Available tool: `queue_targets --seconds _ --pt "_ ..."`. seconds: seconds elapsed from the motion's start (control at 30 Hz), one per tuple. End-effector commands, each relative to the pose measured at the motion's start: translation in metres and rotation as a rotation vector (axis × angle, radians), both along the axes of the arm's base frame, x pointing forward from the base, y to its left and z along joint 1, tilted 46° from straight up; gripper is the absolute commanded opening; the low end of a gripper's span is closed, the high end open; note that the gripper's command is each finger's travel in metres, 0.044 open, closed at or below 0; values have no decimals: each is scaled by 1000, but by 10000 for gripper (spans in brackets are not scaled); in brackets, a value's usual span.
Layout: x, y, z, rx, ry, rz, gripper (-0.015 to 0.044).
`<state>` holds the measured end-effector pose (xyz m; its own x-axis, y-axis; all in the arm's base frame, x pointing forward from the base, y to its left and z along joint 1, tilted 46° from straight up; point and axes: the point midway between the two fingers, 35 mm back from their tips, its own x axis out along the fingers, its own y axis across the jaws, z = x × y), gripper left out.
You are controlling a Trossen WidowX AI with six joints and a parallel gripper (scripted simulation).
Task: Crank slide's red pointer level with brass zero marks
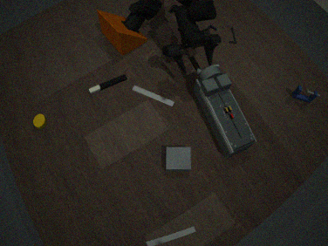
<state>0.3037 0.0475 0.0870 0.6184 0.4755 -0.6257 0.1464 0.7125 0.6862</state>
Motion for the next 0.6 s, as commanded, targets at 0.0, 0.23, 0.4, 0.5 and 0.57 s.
queue_targets --seconds 0.0,0.23,0.4,0.5,0.57 --pt "-3 4 -8 0 11 -5 440" --pt "-5 10 -13 2 9 -6 440" --pt "-5 10 -13 2 9 -6 309" --pt "-5 10 -13 2 9 -6 230" --pt "-5 10 -13 2 9 -6 177"
